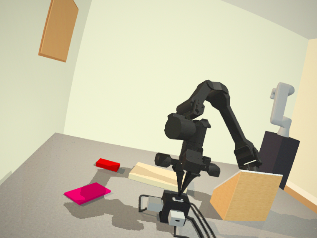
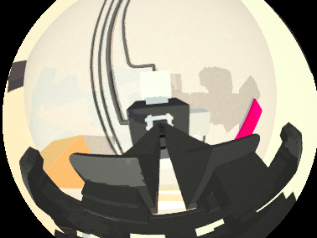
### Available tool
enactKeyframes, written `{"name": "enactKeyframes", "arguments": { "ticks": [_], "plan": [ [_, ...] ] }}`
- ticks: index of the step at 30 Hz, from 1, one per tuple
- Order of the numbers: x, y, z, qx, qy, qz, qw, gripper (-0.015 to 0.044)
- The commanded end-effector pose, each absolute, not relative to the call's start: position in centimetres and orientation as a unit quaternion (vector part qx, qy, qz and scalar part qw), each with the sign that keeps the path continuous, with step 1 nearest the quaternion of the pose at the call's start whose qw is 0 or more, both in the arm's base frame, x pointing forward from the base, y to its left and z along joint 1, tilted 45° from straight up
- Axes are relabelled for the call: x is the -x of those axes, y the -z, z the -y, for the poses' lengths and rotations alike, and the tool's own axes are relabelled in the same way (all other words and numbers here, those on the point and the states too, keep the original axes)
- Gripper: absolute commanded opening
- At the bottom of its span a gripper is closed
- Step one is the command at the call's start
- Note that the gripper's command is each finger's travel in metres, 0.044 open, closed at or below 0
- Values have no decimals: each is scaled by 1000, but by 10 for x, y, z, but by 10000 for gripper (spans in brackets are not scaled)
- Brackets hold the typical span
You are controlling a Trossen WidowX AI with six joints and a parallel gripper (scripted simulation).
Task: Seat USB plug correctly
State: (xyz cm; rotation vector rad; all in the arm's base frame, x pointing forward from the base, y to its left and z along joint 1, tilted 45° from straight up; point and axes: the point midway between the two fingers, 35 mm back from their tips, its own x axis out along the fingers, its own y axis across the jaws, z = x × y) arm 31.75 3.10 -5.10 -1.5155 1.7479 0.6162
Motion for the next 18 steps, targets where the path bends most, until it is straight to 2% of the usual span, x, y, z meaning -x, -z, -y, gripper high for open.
{"name": "enactKeyframes", "arguments": {
  "ticks": [1, 11, 15, 18],
  "plan": [
    [-317, 52, -28, 589, -238, -681, 364, 0],
    [-317, 52, -28, 589, -238, -681, 364, 0],
    [-318, 51, -31, 589, -240, -680, 365, 95],
    [-318, 51, -31, 589, -240, -680, 365, 95]
  ]
}}
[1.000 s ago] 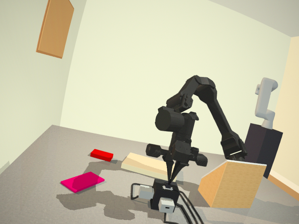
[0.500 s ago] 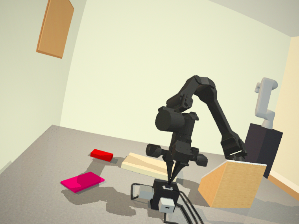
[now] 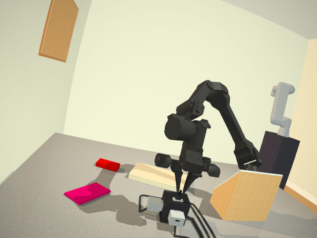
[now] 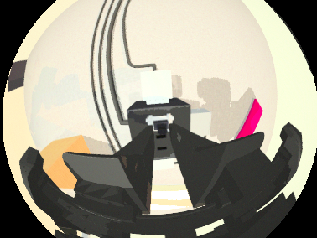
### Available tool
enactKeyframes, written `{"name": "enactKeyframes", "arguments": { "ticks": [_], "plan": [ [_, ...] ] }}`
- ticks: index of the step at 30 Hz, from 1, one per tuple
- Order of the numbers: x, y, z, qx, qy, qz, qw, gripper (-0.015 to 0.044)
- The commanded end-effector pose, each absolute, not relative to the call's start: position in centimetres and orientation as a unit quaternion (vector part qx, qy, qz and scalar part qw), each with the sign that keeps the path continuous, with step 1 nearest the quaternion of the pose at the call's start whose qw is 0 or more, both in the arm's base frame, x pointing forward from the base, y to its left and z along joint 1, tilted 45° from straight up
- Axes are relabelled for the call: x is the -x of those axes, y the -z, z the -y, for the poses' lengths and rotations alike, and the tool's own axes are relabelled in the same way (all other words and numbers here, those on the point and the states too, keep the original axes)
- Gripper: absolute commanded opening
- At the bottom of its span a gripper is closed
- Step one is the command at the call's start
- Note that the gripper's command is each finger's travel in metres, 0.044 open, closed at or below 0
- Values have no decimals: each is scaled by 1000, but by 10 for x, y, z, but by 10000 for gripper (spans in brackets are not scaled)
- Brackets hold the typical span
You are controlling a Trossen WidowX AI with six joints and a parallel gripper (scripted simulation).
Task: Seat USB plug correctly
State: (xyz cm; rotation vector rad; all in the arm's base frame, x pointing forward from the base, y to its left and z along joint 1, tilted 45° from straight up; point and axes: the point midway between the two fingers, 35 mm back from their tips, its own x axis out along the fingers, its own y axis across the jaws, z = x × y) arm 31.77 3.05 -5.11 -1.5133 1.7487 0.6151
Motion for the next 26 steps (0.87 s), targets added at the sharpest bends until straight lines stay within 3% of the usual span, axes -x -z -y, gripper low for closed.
{"name": "enactKeyframes", "arguments": {
  "ticks": [1, 26],
  "plan": [
    [-318, 51, -31, 589, -240, -680, 365, 95],
    [-318, 43, -39, 589, -240, -680, 365, 95]
  ]
}}
